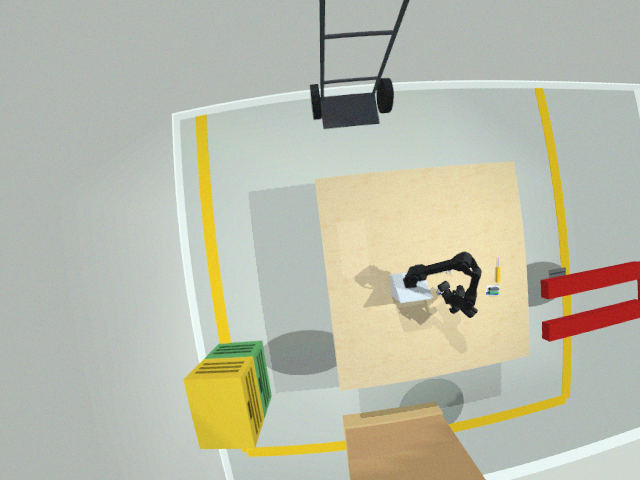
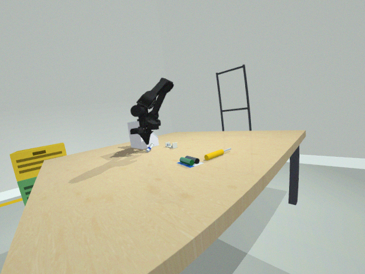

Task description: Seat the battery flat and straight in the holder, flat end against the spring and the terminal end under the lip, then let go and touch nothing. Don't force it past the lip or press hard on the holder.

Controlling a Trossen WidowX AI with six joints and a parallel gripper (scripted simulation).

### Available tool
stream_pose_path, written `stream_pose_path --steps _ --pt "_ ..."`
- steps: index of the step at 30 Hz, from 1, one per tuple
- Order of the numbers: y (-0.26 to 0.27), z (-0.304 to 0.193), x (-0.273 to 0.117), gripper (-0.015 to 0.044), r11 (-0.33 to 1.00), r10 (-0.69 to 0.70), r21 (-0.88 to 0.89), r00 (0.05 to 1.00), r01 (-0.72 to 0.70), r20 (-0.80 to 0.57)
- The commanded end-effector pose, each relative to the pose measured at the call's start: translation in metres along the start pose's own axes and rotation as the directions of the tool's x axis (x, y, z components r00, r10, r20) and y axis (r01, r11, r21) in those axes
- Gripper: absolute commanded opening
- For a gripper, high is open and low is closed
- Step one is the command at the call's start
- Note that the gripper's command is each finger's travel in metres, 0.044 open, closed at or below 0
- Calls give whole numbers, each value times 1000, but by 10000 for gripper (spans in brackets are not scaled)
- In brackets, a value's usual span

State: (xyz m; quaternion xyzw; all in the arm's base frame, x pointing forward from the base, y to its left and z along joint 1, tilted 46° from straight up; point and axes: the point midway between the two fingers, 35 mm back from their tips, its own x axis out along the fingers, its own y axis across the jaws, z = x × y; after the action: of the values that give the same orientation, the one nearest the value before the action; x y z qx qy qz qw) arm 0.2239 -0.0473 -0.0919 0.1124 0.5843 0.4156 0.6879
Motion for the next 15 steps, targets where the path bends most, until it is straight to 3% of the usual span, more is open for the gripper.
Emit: stream_pose_path --steps 1,5,12,15 --pt "8 -1 1 0 1000 4 6 1000 -4 3" --pt "4 0 -6 0 1000 0 1 1000 0 0" --pt "7 -1 -73 0 1000 1 6 1000 -1 1" --pt "8 -2 -79 0 1000 2 7 1000 -2 1"
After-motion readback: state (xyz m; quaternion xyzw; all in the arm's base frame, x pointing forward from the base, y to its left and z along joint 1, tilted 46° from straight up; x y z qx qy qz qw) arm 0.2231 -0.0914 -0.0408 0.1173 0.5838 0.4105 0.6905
